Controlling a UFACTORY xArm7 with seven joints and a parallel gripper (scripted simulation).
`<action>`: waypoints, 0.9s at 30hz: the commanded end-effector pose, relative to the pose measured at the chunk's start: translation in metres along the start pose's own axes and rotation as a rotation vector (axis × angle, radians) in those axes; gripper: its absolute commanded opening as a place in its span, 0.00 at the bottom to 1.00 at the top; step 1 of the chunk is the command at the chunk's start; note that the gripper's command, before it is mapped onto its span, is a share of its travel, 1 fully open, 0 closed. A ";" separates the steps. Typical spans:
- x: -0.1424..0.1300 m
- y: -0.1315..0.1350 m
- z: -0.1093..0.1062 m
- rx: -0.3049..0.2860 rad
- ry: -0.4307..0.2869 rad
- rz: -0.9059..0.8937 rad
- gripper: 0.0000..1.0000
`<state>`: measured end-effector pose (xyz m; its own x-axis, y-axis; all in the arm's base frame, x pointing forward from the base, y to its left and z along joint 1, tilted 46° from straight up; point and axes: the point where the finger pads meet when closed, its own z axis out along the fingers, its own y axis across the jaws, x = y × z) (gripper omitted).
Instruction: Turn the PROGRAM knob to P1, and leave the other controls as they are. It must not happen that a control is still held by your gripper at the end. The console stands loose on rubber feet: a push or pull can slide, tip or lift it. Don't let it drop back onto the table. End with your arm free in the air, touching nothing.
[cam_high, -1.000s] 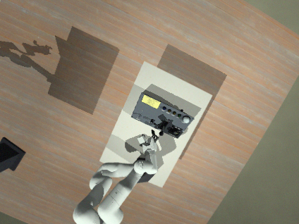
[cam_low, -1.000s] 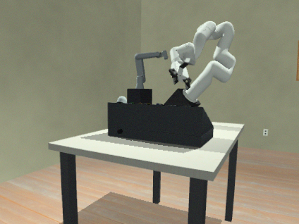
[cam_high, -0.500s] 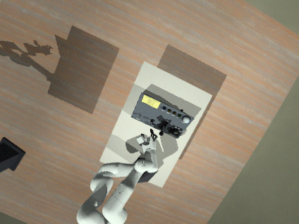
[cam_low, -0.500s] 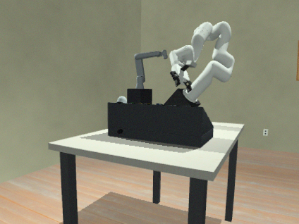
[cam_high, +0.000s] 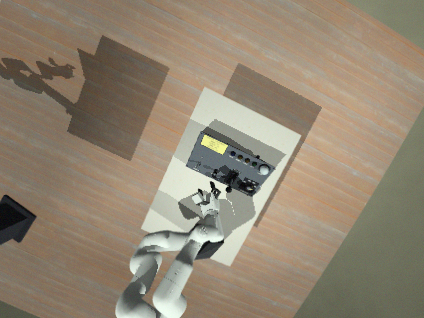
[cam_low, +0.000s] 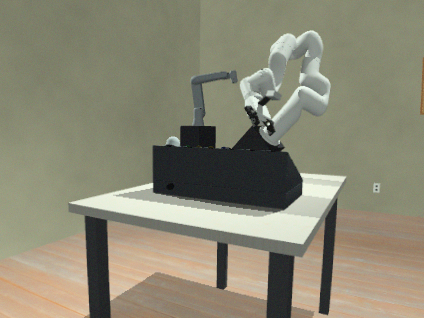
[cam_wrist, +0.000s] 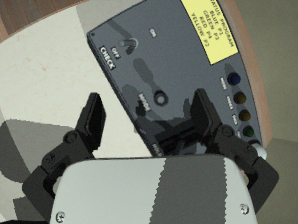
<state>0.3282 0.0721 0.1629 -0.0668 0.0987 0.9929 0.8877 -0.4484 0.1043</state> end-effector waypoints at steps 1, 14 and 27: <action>0.000 0.001 0.000 -0.003 0.004 -0.006 1.00; 0.000 -0.003 0.005 0.002 0.024 -0.019 1.00; 0.000 -0.007 0.009 0.005 0.039 -0.028 1.00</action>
<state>0.3256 0.0837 0.1614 -0.1067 0.0756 0.9914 0.8886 -0.4401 0.1292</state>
